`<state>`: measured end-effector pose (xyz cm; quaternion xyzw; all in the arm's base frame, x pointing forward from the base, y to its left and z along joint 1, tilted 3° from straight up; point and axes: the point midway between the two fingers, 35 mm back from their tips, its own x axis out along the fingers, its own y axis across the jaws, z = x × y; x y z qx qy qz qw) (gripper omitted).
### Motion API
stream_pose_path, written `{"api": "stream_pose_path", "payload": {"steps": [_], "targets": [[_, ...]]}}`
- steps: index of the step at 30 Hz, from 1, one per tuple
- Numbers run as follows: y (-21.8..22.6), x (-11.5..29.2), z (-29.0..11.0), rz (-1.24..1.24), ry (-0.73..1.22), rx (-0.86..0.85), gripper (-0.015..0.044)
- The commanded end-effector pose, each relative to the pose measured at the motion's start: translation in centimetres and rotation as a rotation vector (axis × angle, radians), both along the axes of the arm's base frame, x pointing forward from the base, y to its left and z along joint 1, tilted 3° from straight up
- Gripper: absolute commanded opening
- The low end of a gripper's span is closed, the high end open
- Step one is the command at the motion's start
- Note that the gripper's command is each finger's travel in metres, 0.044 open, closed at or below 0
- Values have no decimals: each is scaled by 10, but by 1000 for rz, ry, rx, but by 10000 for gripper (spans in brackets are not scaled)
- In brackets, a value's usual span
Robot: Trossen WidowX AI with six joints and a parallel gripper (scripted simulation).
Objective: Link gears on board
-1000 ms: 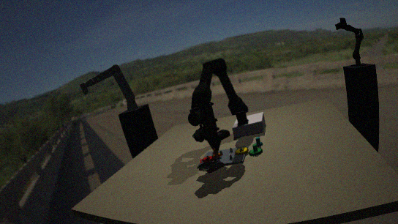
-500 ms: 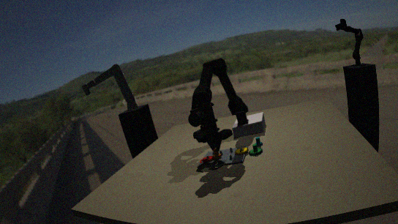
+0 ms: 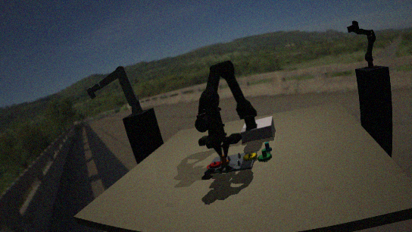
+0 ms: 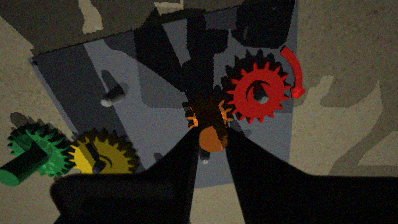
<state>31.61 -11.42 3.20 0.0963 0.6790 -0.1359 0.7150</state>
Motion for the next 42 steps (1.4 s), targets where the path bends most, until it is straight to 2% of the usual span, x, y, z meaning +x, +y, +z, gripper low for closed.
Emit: {"api": "stream_pose_path", "payload": {"steps": [1, 6, 12, 16, 18, 22, 27, 28, 33, 42], "targets": [[0, 1, 1, -42, -5, 1, 131], [0, 1, 7, -120, -10, 4, 140], [2, 0, 43, -204, -15, 8, 140], [3, 0, 49, -216, -16, 8, 140], [13, 1, 42, -194, -16, 9, 193], [74, -8, 39, -171, -12, 15, 298], [142, -38, 32, -139, 0, 12, 429], [154, -46, 30, -132, 2, 10, 440], [200, -78, 25, -107, -2, 19, 440], [200, -78, 7, -106, -2, 19, 440]]}}
